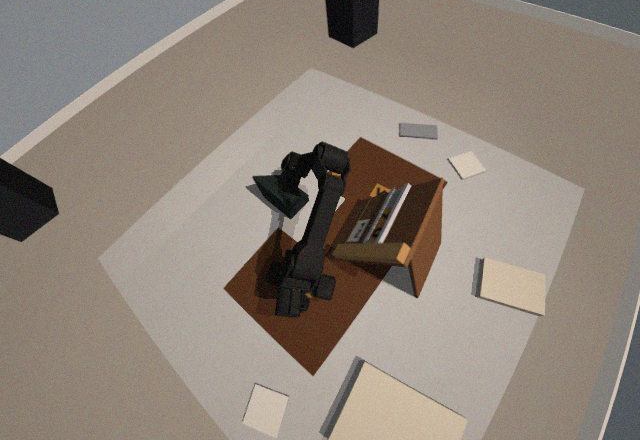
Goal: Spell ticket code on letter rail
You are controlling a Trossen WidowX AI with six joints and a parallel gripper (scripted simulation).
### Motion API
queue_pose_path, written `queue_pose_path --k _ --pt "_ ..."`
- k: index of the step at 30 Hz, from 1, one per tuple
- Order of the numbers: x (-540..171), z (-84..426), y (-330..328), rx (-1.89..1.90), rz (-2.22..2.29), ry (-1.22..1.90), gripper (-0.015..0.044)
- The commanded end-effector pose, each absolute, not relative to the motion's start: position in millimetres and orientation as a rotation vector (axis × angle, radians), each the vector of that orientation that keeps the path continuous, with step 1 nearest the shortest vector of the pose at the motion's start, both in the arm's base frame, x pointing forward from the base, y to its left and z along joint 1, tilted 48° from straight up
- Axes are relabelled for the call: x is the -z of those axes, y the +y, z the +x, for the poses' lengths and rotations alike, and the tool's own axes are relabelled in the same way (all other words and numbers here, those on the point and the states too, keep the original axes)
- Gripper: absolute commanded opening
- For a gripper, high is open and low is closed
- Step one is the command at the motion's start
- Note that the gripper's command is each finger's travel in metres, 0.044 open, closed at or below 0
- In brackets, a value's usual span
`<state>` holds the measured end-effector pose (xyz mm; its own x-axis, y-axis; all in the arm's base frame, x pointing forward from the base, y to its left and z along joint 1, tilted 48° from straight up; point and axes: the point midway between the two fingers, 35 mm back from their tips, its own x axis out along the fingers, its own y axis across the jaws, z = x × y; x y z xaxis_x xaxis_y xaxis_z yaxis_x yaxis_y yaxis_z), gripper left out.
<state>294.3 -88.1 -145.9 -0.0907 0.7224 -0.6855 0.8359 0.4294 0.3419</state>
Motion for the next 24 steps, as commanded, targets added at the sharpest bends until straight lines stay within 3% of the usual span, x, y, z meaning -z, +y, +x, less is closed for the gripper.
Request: queue_pose_path --k 1,24 --pt "144.0 294.9 -90.8 0.17 1.323 1.845 0.0" --pt "83.5 319.4 -121.9 0.205 1.199 1.596 0.0"
